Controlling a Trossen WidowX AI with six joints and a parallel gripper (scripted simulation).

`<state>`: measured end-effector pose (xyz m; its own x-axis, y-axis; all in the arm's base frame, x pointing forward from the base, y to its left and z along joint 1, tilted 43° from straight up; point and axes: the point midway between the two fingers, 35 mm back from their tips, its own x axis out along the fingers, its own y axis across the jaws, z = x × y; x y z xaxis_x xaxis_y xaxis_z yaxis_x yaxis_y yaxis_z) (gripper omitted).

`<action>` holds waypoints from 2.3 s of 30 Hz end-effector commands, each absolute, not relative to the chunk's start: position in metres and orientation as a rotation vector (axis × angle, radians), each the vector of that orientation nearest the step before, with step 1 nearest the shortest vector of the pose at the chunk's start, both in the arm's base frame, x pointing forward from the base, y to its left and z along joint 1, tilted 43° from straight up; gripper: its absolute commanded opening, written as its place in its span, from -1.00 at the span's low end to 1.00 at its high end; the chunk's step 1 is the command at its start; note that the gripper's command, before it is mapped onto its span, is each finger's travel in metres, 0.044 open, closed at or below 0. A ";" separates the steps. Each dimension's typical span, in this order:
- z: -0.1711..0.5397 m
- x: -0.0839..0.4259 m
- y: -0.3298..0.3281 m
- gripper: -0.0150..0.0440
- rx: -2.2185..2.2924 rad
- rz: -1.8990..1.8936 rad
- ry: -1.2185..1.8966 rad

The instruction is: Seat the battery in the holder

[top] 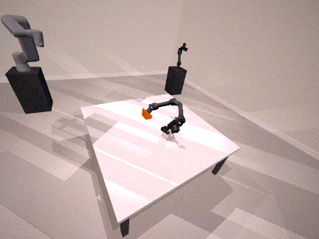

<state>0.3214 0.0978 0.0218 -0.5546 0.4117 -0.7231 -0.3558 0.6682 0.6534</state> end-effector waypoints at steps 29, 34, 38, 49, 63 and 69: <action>0.016 0.324 0.101 -0.22 0.118 0.946 1.759; 0.016 0.324 0.101 -0.22 0.128 0.939 1.738; 0.015 0.323 0.101 -0.22 0.136 0.933 1.721; 0.014 0.322 0.101 -0.22 0.158 0.918 1.674; 0.013 0.320 0.102 -0.22 0.185 0.900 1.615; 0.013 0.319 0.102 -0.22 0.196 0.893 1.589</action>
